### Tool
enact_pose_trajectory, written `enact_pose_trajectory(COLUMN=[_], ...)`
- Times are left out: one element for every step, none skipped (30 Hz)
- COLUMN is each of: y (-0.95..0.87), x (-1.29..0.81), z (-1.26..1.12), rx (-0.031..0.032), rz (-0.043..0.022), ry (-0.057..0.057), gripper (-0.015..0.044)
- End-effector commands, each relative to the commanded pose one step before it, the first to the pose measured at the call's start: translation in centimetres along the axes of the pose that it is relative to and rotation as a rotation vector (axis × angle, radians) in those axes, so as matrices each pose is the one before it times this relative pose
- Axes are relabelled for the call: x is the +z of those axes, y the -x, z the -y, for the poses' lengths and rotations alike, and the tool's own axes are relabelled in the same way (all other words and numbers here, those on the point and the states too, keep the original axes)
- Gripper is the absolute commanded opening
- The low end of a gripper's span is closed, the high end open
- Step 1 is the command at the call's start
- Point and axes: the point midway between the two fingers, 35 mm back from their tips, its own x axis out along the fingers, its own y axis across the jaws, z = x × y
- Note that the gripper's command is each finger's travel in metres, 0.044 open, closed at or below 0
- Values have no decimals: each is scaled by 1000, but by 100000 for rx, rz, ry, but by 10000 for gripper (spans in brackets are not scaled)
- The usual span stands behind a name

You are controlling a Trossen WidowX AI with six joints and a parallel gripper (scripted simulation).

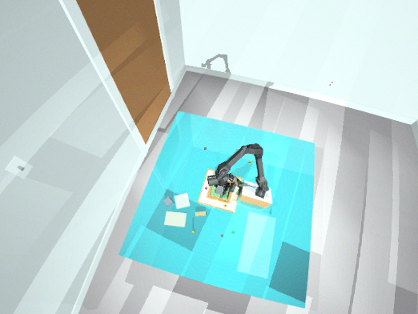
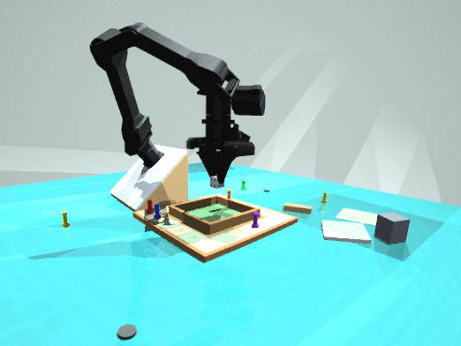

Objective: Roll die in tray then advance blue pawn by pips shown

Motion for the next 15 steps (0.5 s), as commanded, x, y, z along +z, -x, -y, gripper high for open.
enact_pose_trajectory(y=[-213,0,0,0,0,-30,-89,-141,-162,-149,-136,-122,-109,-95,-81], x=[-1134,0,0,0,0,6,18,31,38,37,36,35,34,33,33], z=[308,0,0,0,0,-21,-61,-96,-109,-99,-88,-78,-68,-58,-49], rx=[-315,0,0,0,0,239,702,1114,1283,1177,1068,958,848,738,627], rz=[-857,0,0,0,0,488,1470,2467,3082,3116,3141,3164,3183,3200,3214], ry=[7985,0,0,0,0,14,41,67,80,80,80,82,86,91,98], gripper=[0,0,0,0,0,0,0,0,0,0,0,0,0,0,0])
